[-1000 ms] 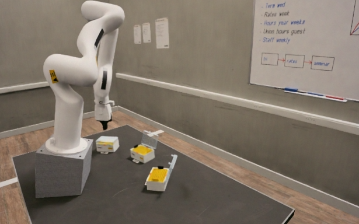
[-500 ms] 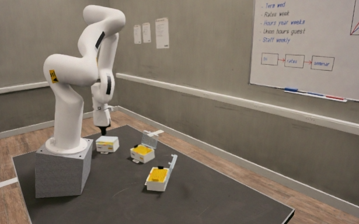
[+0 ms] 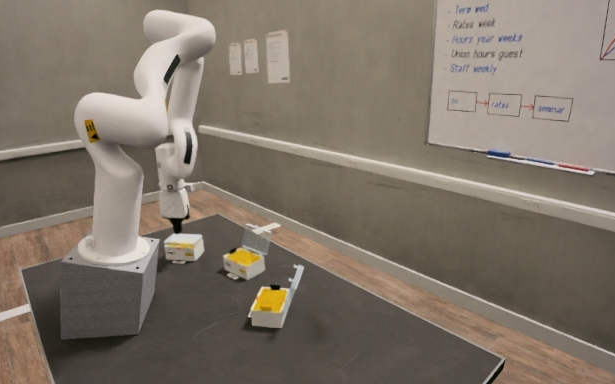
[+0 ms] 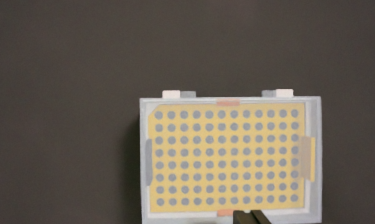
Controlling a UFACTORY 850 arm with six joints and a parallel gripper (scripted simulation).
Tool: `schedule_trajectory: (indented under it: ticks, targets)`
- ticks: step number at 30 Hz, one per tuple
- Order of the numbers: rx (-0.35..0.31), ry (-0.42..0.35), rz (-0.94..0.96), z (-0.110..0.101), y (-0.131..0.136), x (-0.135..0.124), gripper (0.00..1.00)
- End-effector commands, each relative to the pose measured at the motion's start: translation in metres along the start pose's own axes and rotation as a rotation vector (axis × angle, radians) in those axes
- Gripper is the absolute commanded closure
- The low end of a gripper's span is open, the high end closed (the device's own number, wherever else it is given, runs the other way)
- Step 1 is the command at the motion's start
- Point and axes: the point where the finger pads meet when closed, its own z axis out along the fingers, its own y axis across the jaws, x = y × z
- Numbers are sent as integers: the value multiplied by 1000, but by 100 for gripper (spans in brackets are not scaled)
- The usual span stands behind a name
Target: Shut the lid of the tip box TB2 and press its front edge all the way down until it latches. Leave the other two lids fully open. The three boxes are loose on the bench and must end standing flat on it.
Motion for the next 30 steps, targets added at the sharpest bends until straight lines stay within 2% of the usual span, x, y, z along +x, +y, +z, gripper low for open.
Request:
schedule_trajectory:
  ticks: [1,15,30]
  targets:
    - [0,1,0,2,0,0,100]
    - [0,1,0,26,0,0,100]
    - [0,1,0,30,0,0,100]
